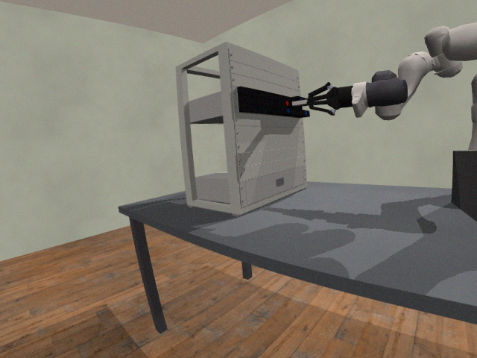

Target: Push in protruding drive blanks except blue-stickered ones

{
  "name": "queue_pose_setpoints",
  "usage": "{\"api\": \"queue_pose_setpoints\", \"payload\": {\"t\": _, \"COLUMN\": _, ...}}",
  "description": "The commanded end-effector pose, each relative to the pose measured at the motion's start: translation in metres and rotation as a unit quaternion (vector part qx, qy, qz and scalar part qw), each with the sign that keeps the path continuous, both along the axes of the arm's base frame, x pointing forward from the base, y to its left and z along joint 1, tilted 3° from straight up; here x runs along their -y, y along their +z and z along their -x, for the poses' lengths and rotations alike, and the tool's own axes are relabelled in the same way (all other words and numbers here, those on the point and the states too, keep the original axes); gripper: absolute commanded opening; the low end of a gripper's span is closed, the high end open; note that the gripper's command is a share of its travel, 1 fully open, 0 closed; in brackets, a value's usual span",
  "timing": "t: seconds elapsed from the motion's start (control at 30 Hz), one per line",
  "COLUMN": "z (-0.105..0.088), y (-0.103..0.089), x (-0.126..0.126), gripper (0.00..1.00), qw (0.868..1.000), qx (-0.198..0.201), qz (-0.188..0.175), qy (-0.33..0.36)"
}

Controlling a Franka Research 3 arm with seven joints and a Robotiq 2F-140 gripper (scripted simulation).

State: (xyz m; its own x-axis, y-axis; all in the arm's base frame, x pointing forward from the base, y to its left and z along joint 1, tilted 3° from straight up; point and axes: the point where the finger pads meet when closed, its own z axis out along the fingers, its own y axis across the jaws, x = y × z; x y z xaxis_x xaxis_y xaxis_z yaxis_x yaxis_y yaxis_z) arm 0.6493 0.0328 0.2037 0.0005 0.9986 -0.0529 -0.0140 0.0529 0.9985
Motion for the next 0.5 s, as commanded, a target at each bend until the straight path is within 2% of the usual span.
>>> {"api": "queue_pose_setpoints", "payload": {"t": 0.0, "z": -0.0006, "y": 0.0002, "x": 0.0015, "gripper": 0.00, "qw": 1.000, "qx": -0.001, "qz": 0.001, "qy": -0.001}}
{"api": "queue_pose_setpoints", "payload": {"t": 0.47, "z": -0.0048, "y": 0.0001, "x": 0.0014, "gripper": 0.00, "qw": 1.000, "qx": -0.001, "qz": 0.001, "qy": -0.001}}
